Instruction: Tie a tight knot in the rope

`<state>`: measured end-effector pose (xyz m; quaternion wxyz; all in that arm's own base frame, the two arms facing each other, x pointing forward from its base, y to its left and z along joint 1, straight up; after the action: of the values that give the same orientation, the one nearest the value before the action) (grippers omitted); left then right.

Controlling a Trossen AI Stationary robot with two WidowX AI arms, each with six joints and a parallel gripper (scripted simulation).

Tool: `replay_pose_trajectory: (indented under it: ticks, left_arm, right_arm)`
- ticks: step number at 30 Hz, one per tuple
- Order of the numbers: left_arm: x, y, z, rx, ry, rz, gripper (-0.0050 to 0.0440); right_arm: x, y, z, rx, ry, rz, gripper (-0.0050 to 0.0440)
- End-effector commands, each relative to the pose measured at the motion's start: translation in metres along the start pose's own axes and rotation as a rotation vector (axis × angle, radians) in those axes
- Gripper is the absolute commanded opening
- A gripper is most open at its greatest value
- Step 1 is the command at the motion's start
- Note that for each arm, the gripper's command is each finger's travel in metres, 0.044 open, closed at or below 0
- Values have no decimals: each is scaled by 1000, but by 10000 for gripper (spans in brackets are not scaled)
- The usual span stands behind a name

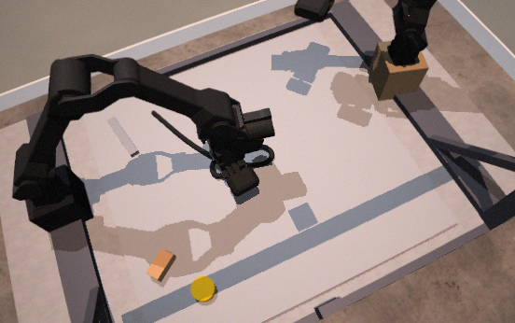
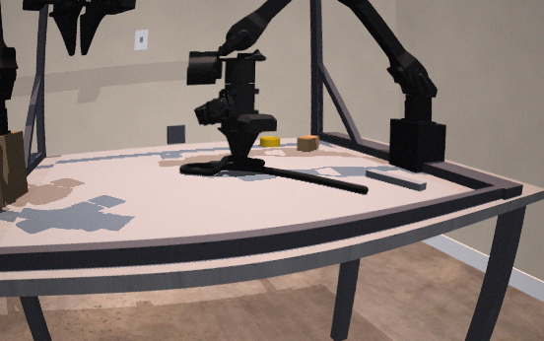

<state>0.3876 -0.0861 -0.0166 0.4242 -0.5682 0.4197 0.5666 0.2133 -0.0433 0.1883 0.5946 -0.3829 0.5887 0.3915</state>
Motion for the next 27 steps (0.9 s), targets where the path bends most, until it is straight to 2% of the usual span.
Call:
replay_pose_trajectory:
  ticks: [1,6,21,27]
  left_arm:
    - [-11,-4,-3,-218,20,-19,35]
    - [-11,-4,-3,-303,21,-19,35]
    - [-11,-4,-3,-309,21,-18,35]
    - [-11,4,-4,-362,21,-17,35]
  right_arm:
    - [-4,0,1,-5,-8,-16,100]
    - [-4,0,1,-5,-8,-16,100]
    - [-4,0,1,-5,-8,-16,100]
    - [-4,0,1,-5,-8,-16,100]
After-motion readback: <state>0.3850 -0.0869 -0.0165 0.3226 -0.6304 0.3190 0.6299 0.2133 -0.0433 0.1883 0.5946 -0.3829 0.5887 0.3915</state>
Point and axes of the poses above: on each arm, the point midway between the two fingers, 35 mm back from their tips, its own x axis out along the fingers, its own z axis across the jaws, y = z × x, the point moved 4 cm from there along -x, back along the fingers, and after that the axes turned 11 degrees about -x, right-handed, at the moved point
